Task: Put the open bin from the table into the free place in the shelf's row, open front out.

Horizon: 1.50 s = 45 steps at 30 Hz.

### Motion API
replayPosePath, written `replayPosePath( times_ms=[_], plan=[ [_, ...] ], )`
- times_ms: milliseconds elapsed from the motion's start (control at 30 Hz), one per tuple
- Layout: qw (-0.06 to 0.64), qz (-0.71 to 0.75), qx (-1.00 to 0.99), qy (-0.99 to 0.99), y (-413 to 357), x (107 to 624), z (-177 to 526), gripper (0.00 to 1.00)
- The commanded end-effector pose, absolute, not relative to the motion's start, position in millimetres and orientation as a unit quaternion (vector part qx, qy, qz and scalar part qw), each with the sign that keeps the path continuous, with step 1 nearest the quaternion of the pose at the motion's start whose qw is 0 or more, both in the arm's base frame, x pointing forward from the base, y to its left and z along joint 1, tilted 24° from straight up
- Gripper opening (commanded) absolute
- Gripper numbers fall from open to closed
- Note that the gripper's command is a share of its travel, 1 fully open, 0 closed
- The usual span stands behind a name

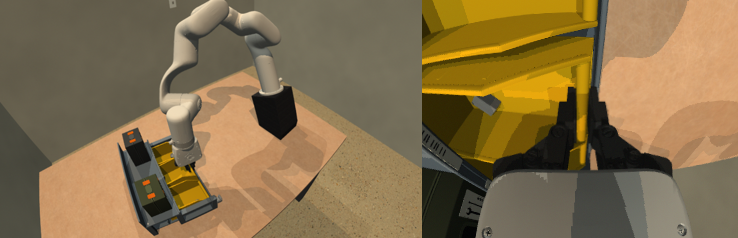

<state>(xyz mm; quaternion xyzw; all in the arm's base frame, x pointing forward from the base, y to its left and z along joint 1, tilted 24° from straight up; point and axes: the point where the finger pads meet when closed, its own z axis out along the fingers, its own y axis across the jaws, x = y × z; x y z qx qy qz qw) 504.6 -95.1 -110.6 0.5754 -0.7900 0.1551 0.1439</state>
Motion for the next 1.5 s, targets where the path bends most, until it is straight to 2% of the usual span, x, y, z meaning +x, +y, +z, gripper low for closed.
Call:
replayPosePath(
  times_ms=[0, 1467],
  plan=[
    [0.142, 0.156, 0.576, -0.790, -95, 507, -109, 0.00],
    [0.142, 0.157, 0.576, -0.790, -104, 514, -123, 0.00]
  ],
)
